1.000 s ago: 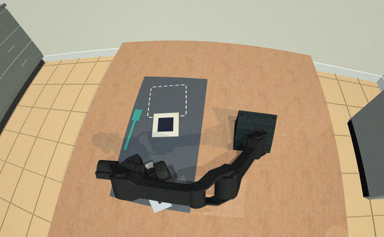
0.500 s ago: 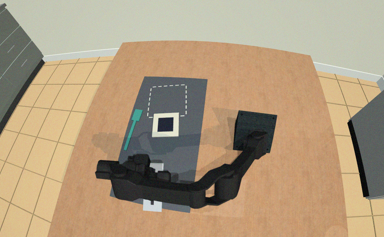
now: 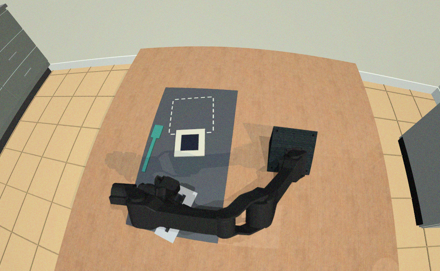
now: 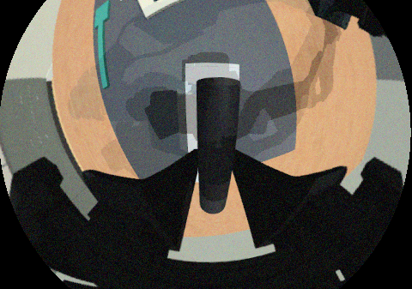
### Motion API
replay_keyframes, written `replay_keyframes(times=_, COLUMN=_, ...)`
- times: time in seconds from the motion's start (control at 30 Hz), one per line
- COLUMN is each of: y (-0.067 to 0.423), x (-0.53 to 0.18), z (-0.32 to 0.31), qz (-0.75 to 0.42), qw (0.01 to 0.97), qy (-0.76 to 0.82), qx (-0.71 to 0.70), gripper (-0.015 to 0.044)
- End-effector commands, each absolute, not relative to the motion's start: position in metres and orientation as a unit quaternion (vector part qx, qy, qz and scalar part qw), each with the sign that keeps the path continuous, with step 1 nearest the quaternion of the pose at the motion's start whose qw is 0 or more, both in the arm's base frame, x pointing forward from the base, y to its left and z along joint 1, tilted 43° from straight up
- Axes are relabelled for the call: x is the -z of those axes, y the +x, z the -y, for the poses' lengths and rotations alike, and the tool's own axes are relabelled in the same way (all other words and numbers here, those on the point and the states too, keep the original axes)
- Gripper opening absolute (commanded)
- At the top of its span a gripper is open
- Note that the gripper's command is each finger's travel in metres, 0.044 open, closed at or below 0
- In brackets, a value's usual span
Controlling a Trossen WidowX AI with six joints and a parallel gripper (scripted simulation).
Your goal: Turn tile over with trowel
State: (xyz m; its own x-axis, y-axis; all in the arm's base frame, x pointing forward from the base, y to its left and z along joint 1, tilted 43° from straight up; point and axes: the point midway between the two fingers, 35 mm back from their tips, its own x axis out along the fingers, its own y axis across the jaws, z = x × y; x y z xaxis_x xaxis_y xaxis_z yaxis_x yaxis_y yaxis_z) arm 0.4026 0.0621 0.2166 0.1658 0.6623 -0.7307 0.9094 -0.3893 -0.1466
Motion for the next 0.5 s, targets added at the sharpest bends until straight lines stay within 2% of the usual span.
replay_keyframes(times=0.0, y=0.4026, x=-0.2165, z=-0.0621, qz=-0.517, qw=0.144, qy=0.75, qx=0.387, gripper=0.013)
replay_keyframes(times=0.13, y=0.4026, x=-0.2165, z=-0.0621, qz=-0.517, qw=0.144, qy=0.75, qx=0.387, gripper=0.013)
replay_keyframes(times=0.3, y=0.4026, x=-0.2165, z=-0.0621, qz=-0.517, qw=0.144, qy=0.75, qx=0.387, gripper=0.0261)
replay_keyframes(times=0.47, y=0.4026, x=-0.2165, z=-0.0621, qz=-0.517, qw=0.144, qy=0.75, qx=0.387, gripper=0.027)
